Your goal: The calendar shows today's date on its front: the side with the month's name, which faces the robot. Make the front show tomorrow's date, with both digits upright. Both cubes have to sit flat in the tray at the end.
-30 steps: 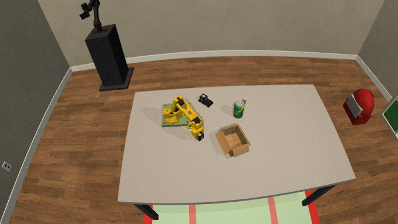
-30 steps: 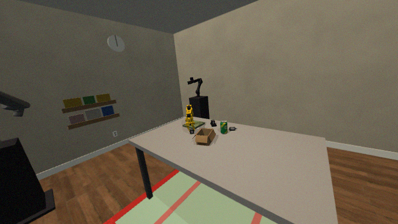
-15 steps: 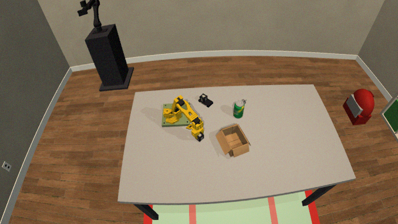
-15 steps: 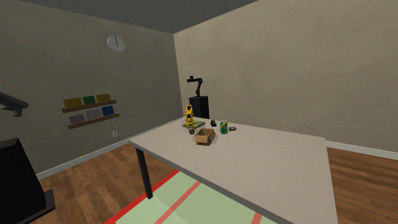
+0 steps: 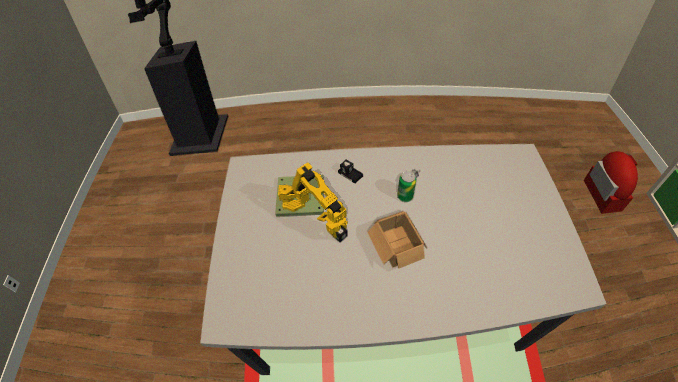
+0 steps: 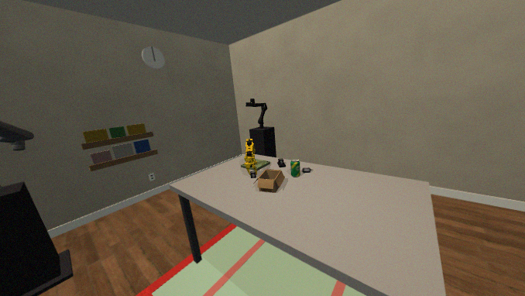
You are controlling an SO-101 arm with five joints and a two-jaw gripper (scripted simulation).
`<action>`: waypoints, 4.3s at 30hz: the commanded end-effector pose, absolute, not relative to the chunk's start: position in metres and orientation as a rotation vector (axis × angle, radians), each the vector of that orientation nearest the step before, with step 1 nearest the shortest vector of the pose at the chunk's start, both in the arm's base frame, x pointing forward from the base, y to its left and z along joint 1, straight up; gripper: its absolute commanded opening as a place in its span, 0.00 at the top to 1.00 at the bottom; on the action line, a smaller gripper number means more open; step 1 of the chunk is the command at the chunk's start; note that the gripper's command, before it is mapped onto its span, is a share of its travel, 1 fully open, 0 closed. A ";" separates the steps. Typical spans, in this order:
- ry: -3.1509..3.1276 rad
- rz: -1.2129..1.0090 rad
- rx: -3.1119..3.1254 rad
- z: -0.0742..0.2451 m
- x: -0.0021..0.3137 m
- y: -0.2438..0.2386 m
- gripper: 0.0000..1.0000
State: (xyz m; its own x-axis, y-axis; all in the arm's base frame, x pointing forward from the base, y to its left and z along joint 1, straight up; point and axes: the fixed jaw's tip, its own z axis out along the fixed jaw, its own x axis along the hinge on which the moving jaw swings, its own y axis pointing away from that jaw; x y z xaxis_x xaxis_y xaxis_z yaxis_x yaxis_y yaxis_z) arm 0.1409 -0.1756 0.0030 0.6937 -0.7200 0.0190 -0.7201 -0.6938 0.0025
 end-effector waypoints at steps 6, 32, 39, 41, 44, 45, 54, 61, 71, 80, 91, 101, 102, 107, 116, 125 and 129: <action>-1.231 -0.008 2.893 -0.002 0.137 -0.174 0.90; -1.231 -0.008 2.893 -0.002 0.137 -0.174 0.70; -1.231 -0.008 2.893 -0.002 0.137 -0.174 0.66; -1.231 -0.008 2.893 -0.002 0.137 -0.174 0.65; -1.231 -0.008 2.893 -0.002 0.137 -0.174 0.65; -1.231 -0.008 2.893 -0.002 0.137 -0.174 0.64; -1.231 -0.008 2.893 -0.001 0.137 -0.174 0.64; -1.231 -0.008 2.893 0.013 0.138 -0.175 0.64; -1.231 -0.008 2.893 0.042 0.138 -0.176 0.64; -1.231 -0.008 2.893 0.057 0.137 -0.174 0.64; -1.231 -0.008 2.893 0.058 0.137 -0.174 0.64; -1.231 -0.008 2.893 0.058 0.137 -0.174 0.64; -1.231 -0.008 2.893 0.058 0.137 -0.174 0.64; -1.226 0.033 2.881 0.063 0.138 -0.176 0.64; -1.180 0.331 2.773 0.107 0.143 -0.181 0.65; -1.133 0.569 2.662 0.145 0.142 -0.180 0.65; -1.119 0.631 2.629 0.155 0.141 -0.179 0.65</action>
